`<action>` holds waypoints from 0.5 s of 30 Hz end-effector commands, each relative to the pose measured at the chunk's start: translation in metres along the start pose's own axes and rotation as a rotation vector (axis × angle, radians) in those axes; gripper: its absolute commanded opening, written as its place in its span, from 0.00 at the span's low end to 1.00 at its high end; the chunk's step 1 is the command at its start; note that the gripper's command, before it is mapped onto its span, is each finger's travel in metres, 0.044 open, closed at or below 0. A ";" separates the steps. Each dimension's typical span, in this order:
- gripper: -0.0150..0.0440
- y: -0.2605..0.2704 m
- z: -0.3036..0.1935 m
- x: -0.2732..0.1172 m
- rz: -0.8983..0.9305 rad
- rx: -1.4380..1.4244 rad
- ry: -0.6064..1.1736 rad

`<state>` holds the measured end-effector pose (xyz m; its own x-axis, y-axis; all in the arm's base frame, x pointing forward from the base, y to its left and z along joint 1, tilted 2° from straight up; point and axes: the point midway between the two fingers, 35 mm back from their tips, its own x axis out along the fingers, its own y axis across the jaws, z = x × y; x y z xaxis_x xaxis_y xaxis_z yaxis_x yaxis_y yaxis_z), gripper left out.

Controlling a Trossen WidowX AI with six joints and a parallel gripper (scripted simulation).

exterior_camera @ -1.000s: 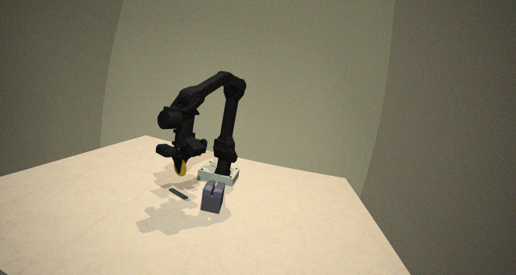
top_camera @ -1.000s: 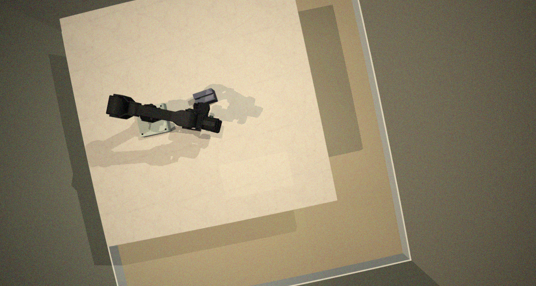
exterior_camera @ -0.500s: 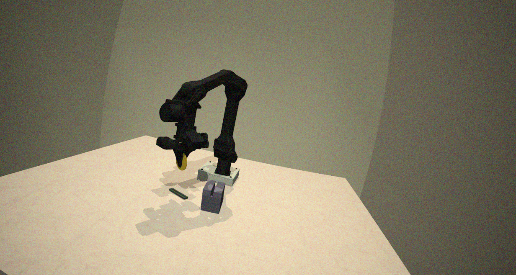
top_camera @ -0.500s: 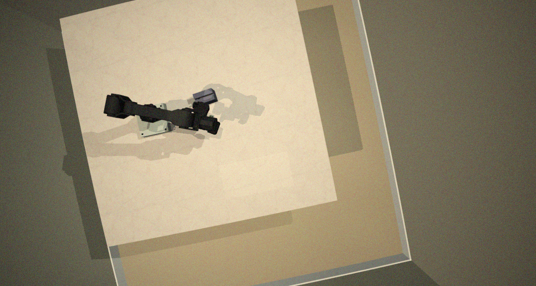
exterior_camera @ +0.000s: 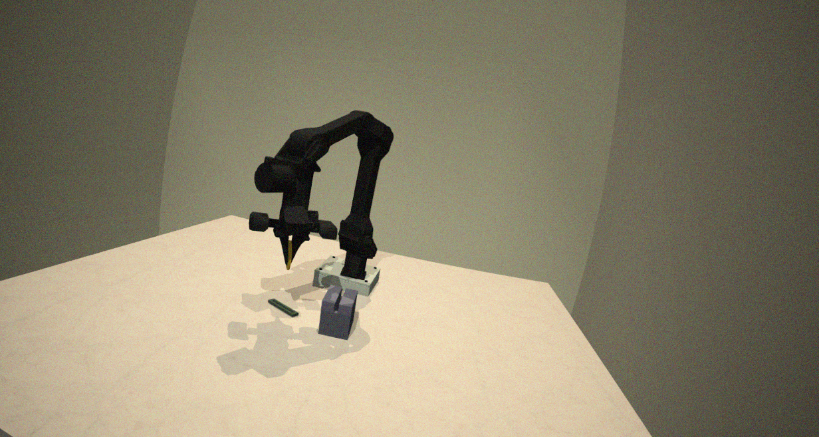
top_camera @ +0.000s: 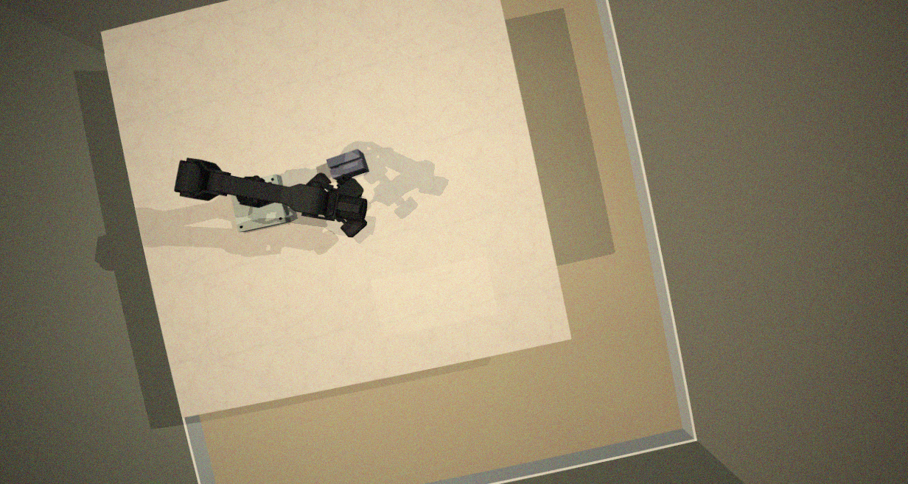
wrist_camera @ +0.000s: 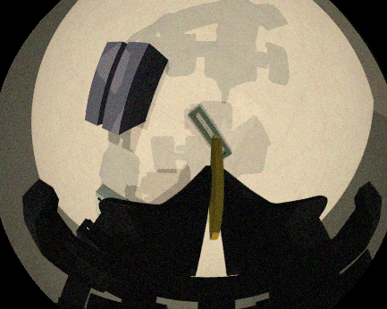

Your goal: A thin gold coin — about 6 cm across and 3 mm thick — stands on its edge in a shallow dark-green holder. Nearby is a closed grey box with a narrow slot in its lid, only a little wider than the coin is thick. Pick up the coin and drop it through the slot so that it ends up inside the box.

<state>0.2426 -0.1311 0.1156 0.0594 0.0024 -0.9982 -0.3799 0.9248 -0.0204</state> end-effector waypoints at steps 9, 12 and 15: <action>0.25 0.003 -0.001 0.000 0.003 0.401 0.000; 0.25 0.003 -0.001 0.000 0.003 0.406 0.000; 0.25 0.003 -0.001 0.000 0.003 0.406 0.000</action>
<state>0.2412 -0.1294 0.1158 0.0596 0.0027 -0.9982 -0.0081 1.0000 0.0022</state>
